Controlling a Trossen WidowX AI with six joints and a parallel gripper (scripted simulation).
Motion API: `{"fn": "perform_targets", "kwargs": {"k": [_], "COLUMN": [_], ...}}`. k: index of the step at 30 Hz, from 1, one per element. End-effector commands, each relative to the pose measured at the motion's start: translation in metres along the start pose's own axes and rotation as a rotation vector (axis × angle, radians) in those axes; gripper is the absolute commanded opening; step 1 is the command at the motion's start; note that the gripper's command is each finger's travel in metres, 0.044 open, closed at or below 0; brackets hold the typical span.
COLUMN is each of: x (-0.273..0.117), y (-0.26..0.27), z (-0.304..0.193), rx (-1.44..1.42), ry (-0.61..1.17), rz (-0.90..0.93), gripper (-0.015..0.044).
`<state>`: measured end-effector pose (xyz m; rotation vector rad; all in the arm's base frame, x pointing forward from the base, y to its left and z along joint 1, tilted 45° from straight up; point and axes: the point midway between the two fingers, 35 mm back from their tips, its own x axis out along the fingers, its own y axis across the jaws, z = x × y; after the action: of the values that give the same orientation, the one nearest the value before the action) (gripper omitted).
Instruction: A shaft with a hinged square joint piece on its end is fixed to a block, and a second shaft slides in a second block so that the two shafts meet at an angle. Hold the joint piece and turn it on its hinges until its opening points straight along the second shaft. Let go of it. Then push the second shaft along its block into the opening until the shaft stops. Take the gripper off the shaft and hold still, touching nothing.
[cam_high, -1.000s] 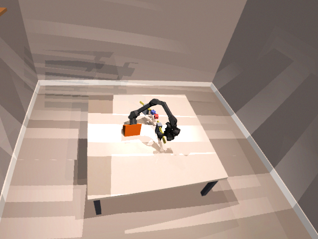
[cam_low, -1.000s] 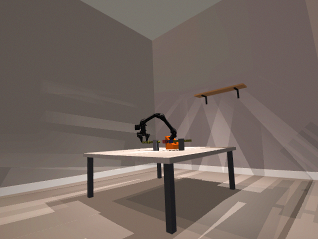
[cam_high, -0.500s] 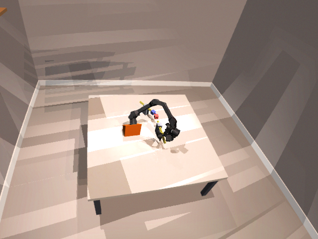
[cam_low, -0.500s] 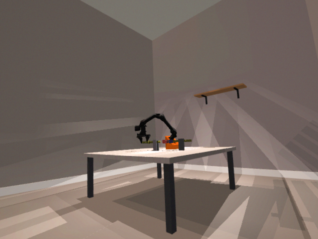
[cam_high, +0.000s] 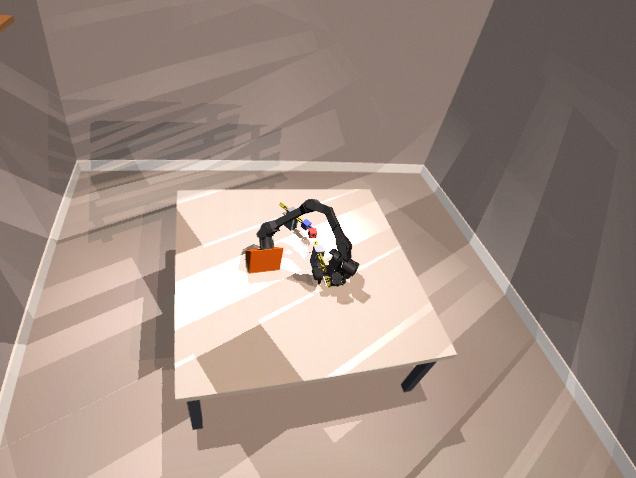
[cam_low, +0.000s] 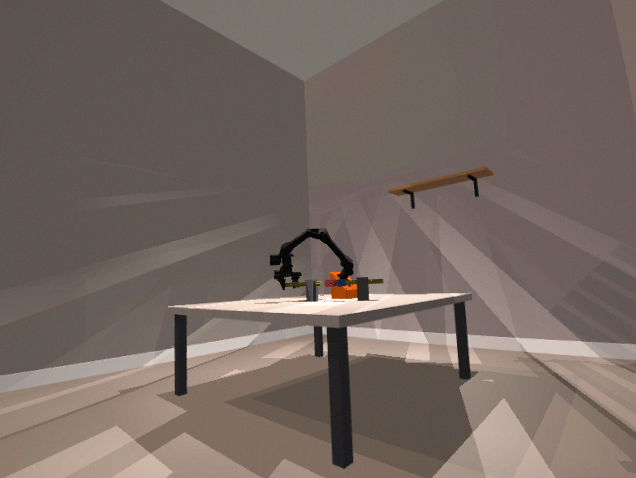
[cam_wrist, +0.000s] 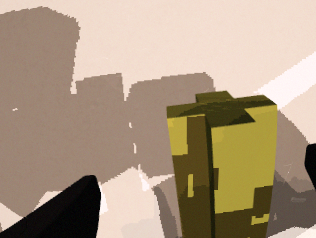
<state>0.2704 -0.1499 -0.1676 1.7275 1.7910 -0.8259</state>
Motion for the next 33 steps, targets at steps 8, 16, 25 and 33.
{"fn": "perform_targets", "kwargs": {"k": [8, 16, 25, 33], "x": [0.0043, 0.0043, 0.0043, 0.0047], "y": [-0.0013, -0.0013, -0.0013, -0.0011], "z": [-0.0015, -0.0015, -0.0015, -0.0014], "rx": [0.006, 0.006, 0.006, 0.007], "ry": [0.007, 0.007, 0.007, 0.006], "rz": [-0.003, -0.003, -0.003, 0.005], "gripper": [0.0151, 0.0102, 0.0095, 0.0067]}}
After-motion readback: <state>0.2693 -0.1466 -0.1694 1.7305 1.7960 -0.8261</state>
